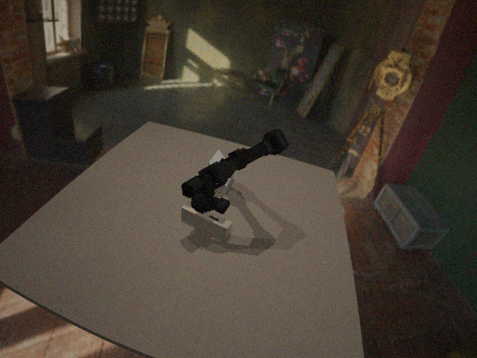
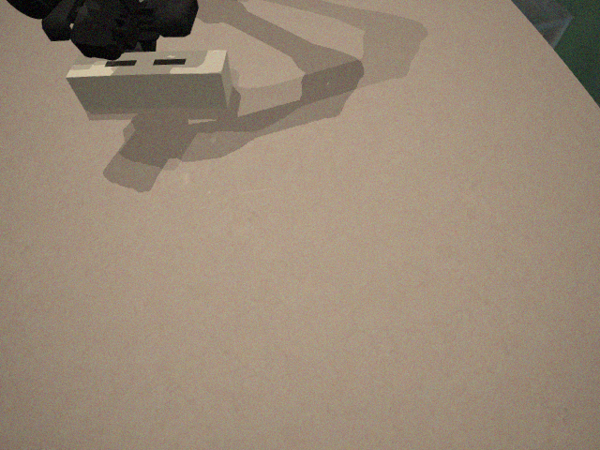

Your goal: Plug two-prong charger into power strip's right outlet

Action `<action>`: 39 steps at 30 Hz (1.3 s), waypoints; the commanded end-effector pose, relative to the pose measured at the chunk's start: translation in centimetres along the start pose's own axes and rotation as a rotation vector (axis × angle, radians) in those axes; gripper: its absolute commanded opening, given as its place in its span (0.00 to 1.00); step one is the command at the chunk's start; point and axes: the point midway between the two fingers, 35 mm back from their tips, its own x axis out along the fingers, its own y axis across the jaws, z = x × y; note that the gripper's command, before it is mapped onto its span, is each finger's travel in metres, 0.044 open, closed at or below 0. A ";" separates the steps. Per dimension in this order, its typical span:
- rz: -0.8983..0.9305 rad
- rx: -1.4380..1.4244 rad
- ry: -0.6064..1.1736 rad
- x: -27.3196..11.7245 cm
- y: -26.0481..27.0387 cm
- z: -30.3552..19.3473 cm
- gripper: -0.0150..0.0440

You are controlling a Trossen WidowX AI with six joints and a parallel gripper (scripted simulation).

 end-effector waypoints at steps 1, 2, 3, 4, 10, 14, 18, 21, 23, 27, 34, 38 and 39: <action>-0.001 -0.002 -0.002 0.0 0.0 0.1 0.25; -0.001 -0.002 -0.002 0.0 0.0 0.1 0.25; -0.001 -0.002 -0.002 0.0 0.0 0.1 0.25; -0.001 -0.002 -0.002 0.0 0.0 0.1 0.25; -0.001 -0.002 -0.002 0.0 0.0 0.1 0.52; -0.001 -0.002 -0.002 0.0 0.0 0.1 0.70; -0.001 -0.002 -0.002 0.0 0.0 0.1 0.88; -0.001 -0.002 -0.002 0.0 0.0 0.1 1.00; -0.001 -0.002 -0.003 0.0 0.0 0.0 1.00; 0.000 -0.004 -0.005 0.0 0.0 -0.1 1.00; 0.000 -0.006 -0.009 0.0 0.0 -0.3 1.00; 0.001 -0.008 -0.012 0.0 0.0 -0.4 1.00; 0.001 -0.008 -0.013 0.0 0.0 -0.4 1.00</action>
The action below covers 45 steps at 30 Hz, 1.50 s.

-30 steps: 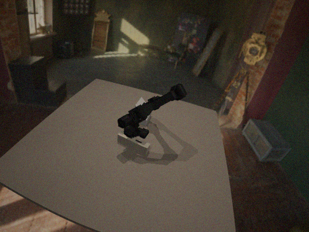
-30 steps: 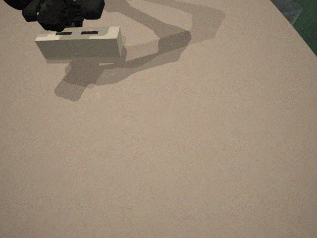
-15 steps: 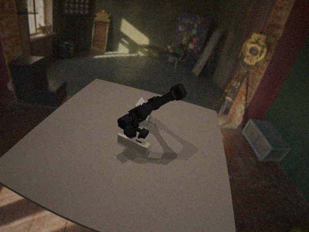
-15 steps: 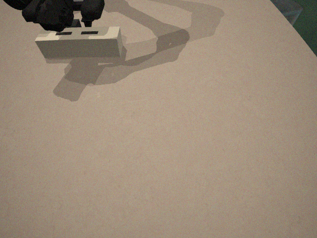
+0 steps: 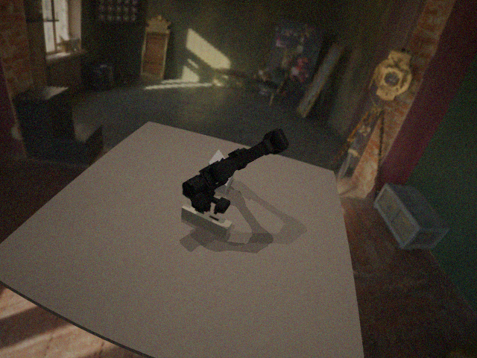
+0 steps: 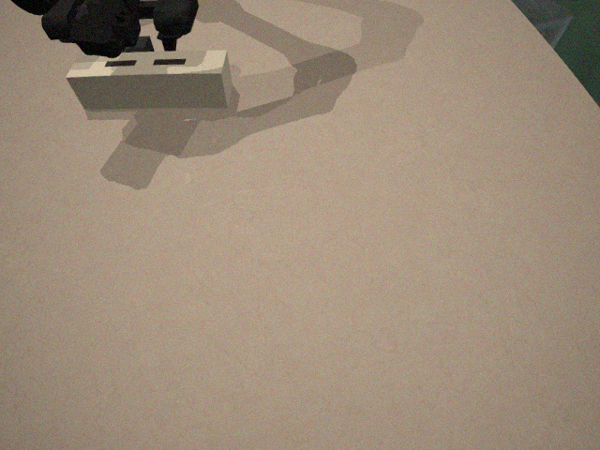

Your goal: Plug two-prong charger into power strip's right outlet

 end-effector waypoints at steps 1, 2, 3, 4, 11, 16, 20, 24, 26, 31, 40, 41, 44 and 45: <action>0.003 0.000 0.001 0.1 0.0 -0.4 1.00; 0.004 0.000 0.000 0.1 0.0 -0.4 1.00; 0.004 -0.001 0.000 0.2 0.0 -0.4 1.00; 0.004 -0.001 -0.001 0.2 0.0 -0.5 1.00; 0.004 -0.004 -0.005 0.2 0.0 -0.7 1.00; 0.005 -0.005 -0.008 0.2 0.0 -0.8 1.00; 0.005 -0.007 -0.011 0.2 0.0 -1.0 1.00; 0.005 -0.008 -0.013 0.2 0.0 -1.1 1.00; 0.005 -0.008 -0.013 0.2 0.0 -1.1 1.00; 0.005 -0.008 -0.013 0.2 0.0 -1.1 1.00; 0.005 -0.008 -0.013 0.2 -0.1 -2.0 1.00; 0.005 -0.008 -0.013 0.2 -0.1 -2.1 1.00; 0.005 -0.008 -0.013 0.2 -0.1 -2.5 1.00; 0.005 -0.007 -0.012 0.2 -0.1 -2.6 1.00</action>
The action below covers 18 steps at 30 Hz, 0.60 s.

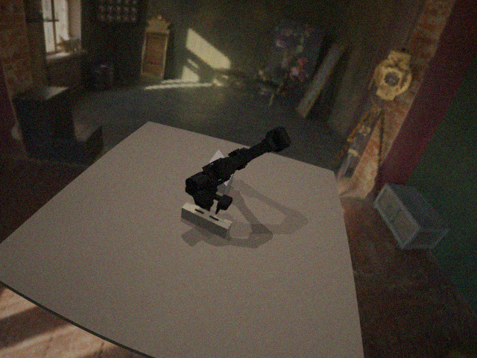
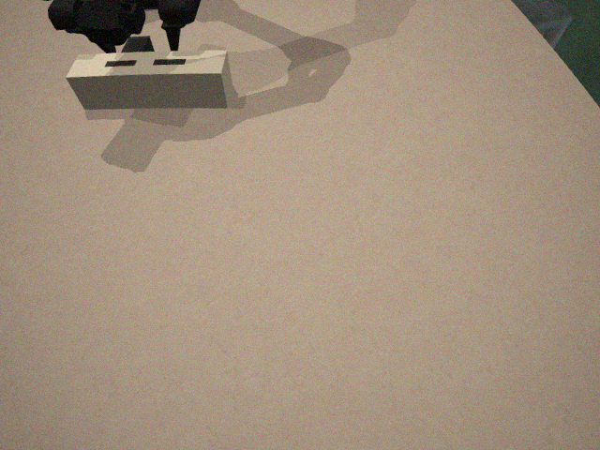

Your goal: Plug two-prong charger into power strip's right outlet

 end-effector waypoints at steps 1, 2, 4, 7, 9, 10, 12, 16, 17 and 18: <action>0.001 -0.002 0.004 0.1 0.0 -0.8 1.00; 0.001 -0.002 0.004 0.1 0.0 -0.9 1.00; 0.001 -0.002 0.004 0.1 0.0 -1.2 1.00; 0.001 -0.002 0.004 0.2 0.0 -1.5 1.00; 0.001 -0.002 0.004 0.2 -0.1 -1.8 1.00; 0.001 -0.001 0.005 0.2 -0.1 -1.9 1.00; 0.001 -0.001 0.005 0.2 -0.1 -2.2 1.00; 0.001 -0.001 0.005 0.2 -0.1 -2.7 1.00; 0.001 -0.001 0.005 0.2 -0.1 -2.8 1.00; 0.001 -0.001 0.005 0.2 -0.1 -2.9 1.00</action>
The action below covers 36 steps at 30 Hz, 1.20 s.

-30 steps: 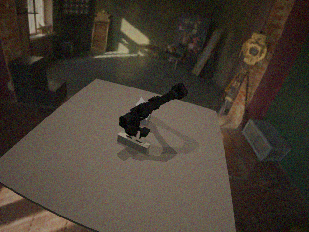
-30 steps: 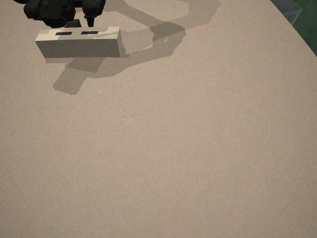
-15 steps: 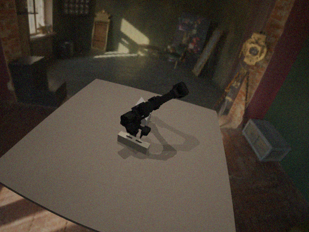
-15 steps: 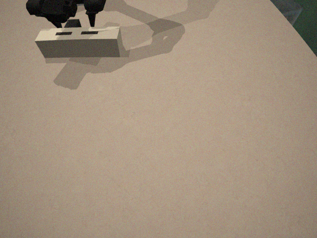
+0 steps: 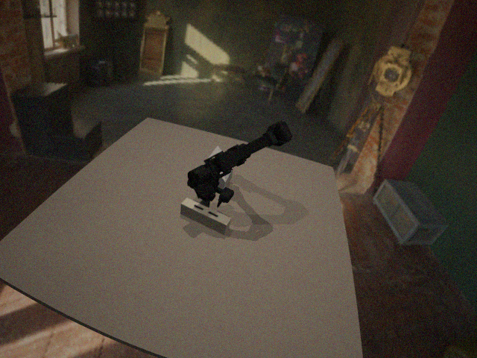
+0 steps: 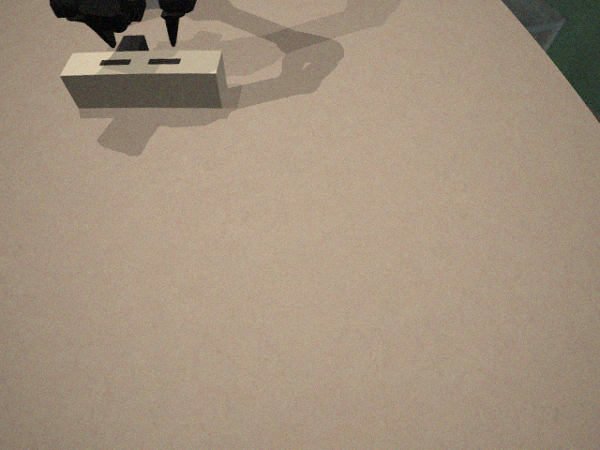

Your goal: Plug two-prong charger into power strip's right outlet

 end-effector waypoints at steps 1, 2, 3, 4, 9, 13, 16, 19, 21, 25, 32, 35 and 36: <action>-0.002 -0.002 0.005 0.2 -0.1 -0.8 1.00; -0.002 -0.002 0.005 0.2 -0.1 -1.0 1.00; -0.002 -0.002 0.005 0.2 -0.1 -1.1 1.00; -0.002 -0.002 0.005 0.2 -0.1 -1.2 1.00; -0.002 -0.002 0.005 0.3 -0.1 -1.8 1.00; -0.002 -0.001 0.006 0.3 -0.1 -2.3 1.00; -0.002 -0.001 0.006 0.4 -0.1 -2.7 1.00; -0.002 -0.001 0.006 0.4 -0.1 -2.8 1.00; 0.009 -0.006 -0.043 -0.3 0.0 -2.1 1.00; 0.038 -0.055 -0.304 -3.7 0.0 -1.2 1.00; 0.028 -0.128 -0.598 -7.6 -0.3 -1.1 1.00; 0.028 -0.128 -0.598 -7.6 -0.3 -1.1 1.00; 0.028 -0.128 -0.598 -7.6 -0.3 -1.1 1.00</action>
